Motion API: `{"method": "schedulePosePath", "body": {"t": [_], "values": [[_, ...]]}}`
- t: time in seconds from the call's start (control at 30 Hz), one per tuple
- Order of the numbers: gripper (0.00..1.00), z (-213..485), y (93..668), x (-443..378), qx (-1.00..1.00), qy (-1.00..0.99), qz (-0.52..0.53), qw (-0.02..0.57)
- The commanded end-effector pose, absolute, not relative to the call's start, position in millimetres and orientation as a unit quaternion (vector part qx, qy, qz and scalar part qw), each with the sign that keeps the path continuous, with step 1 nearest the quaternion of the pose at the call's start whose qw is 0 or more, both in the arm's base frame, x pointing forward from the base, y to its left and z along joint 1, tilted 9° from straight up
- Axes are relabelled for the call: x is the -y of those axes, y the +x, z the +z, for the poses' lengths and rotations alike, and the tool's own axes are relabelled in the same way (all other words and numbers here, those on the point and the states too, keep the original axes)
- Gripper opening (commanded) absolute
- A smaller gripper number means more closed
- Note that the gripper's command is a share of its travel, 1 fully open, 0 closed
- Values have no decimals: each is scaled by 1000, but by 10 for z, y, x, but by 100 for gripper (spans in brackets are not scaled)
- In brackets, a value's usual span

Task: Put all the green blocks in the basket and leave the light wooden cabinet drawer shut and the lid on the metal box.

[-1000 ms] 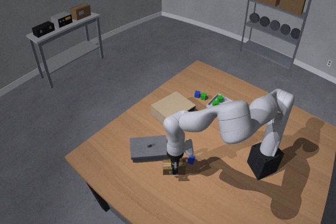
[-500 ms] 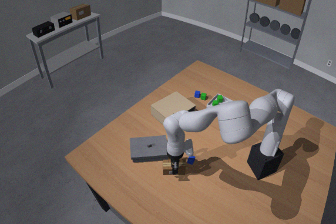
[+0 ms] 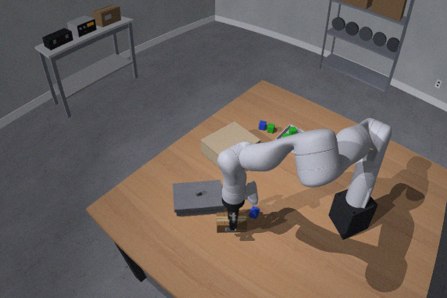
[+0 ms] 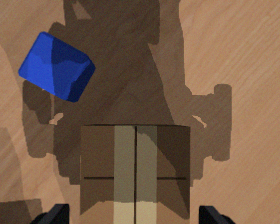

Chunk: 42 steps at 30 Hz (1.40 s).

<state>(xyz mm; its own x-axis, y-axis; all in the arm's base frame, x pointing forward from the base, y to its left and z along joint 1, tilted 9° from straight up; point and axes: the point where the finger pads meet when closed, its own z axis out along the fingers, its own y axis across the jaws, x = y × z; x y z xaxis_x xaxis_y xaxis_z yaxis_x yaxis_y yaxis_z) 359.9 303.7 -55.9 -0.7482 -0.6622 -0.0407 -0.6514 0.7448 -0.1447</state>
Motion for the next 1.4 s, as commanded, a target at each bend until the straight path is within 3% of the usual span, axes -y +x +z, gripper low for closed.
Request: {"method": "schedulePosePath", "body": {"t": [0.0, 0.8, 1.37], "values": [[83, -458, 3590, -3051, -933, -352, -60, 45], [83, 483, 3469, -3127, -933, -352, -60, 45], [83, 770, 3432, -3151, -933, -352, -60, 45]]}}
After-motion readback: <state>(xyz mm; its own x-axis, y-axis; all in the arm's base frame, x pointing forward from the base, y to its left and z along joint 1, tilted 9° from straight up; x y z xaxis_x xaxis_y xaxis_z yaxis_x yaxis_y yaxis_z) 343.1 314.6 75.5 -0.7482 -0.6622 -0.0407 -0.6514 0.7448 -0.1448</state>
